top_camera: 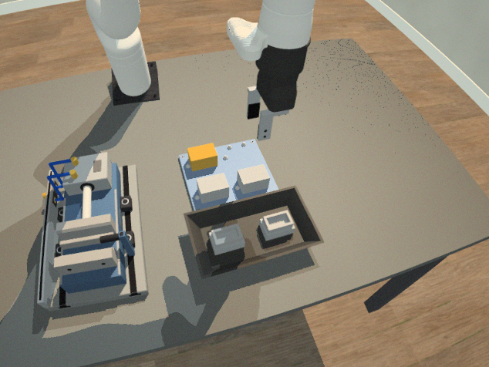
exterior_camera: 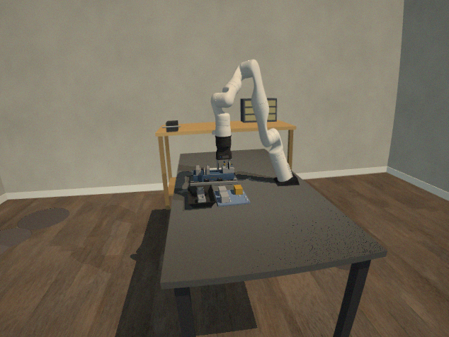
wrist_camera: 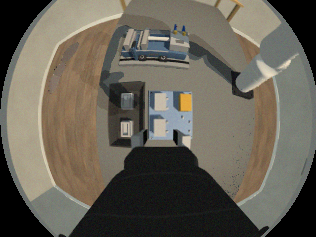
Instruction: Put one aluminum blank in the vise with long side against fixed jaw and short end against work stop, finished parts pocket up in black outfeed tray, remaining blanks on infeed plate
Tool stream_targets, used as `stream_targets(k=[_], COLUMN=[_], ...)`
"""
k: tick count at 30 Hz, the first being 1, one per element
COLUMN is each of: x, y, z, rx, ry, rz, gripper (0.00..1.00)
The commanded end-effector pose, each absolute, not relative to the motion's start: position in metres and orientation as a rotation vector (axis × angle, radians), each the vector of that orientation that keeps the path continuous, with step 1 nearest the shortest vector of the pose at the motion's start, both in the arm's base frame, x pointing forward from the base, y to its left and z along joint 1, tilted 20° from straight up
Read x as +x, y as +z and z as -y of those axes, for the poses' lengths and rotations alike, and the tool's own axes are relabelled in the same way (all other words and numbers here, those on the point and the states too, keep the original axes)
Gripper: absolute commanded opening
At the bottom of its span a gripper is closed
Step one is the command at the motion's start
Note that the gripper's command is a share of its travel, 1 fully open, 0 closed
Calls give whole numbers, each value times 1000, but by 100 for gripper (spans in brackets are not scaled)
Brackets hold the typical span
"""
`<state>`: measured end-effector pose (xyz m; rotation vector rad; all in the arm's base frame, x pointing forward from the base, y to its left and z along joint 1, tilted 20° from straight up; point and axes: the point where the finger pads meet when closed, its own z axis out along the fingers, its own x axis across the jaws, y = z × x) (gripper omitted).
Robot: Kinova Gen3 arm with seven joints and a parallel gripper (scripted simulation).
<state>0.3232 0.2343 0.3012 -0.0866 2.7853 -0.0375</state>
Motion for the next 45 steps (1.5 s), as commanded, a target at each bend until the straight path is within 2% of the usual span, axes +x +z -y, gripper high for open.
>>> stream_targets(k=[1,16,45], x=[323,330,364], y=[301,284,191], z=[-235,-235,-235], rx=[-87,-86,-86], ry=[-37,-37,-37], rz=[-2785,-2786,-2786], gripper=[100,100,100])
